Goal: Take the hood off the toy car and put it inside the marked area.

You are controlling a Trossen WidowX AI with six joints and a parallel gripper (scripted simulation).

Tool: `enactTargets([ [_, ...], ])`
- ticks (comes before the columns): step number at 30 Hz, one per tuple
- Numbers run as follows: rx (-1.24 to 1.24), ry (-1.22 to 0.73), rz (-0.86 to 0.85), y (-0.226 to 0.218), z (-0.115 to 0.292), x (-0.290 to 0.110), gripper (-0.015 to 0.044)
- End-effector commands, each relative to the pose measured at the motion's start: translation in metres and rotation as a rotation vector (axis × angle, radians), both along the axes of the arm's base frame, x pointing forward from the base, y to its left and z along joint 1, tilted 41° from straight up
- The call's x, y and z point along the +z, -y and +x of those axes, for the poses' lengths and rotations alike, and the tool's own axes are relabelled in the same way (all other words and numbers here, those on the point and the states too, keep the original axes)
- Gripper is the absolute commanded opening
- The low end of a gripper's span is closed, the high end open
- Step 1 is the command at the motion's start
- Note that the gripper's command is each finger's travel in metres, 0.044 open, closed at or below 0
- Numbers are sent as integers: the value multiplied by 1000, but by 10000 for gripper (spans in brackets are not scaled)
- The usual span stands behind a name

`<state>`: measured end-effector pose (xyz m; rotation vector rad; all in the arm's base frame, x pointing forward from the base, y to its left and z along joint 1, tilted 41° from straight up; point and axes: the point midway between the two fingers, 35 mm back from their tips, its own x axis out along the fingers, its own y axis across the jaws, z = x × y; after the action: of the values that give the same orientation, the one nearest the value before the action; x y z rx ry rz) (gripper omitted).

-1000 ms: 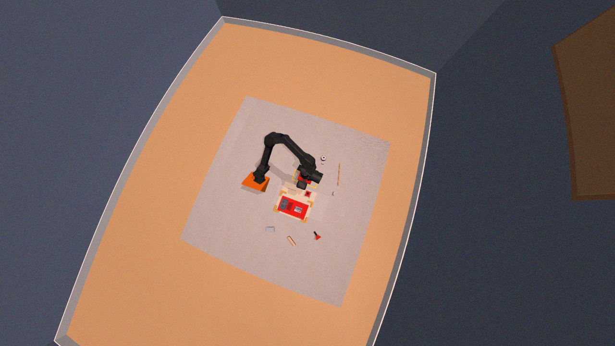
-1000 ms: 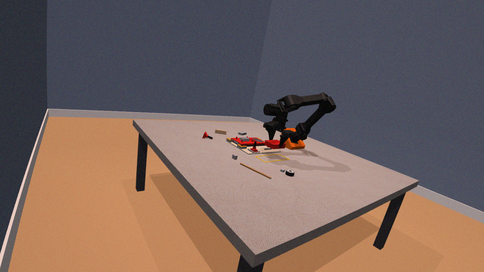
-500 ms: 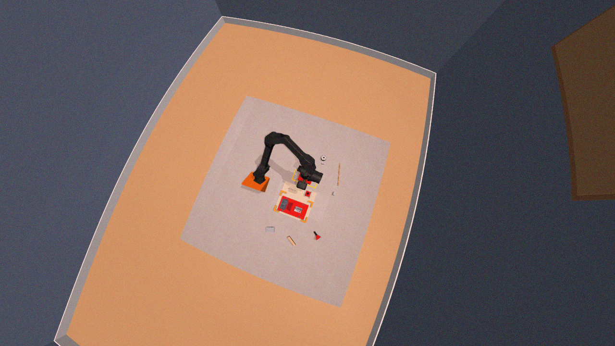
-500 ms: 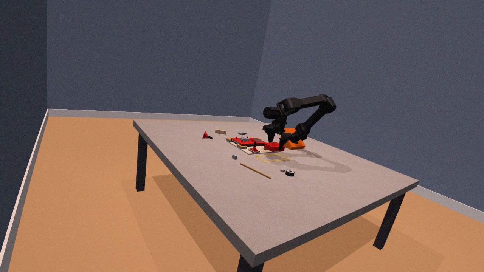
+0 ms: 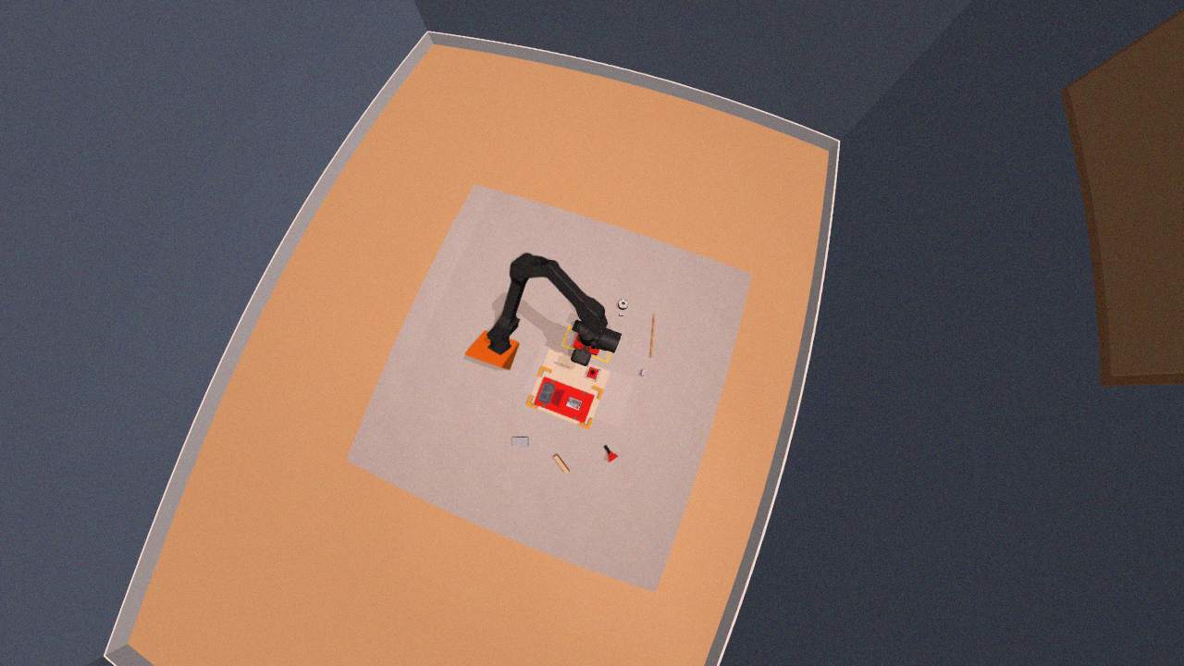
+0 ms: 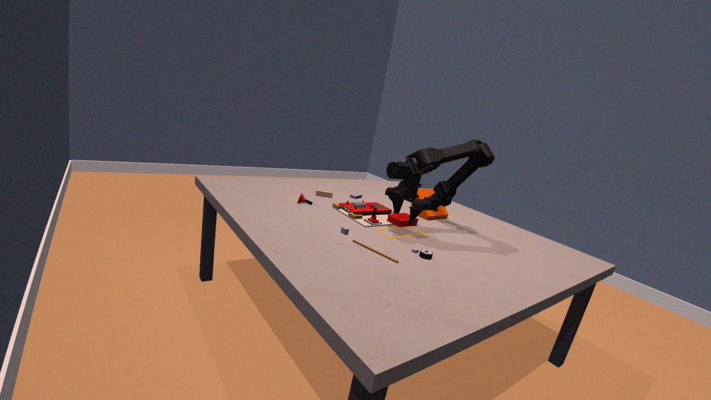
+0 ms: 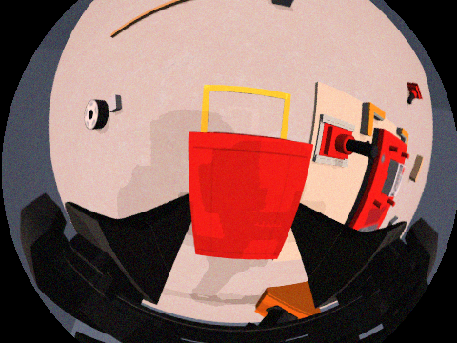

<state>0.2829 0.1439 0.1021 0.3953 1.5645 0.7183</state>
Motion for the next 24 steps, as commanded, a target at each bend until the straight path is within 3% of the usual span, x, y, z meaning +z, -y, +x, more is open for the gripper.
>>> enactTargets([
  [1, -5, -1, 5, -3, -1, -2, 0],
  [24, -5, -2, 8, -13, -5, -13, 0],
])
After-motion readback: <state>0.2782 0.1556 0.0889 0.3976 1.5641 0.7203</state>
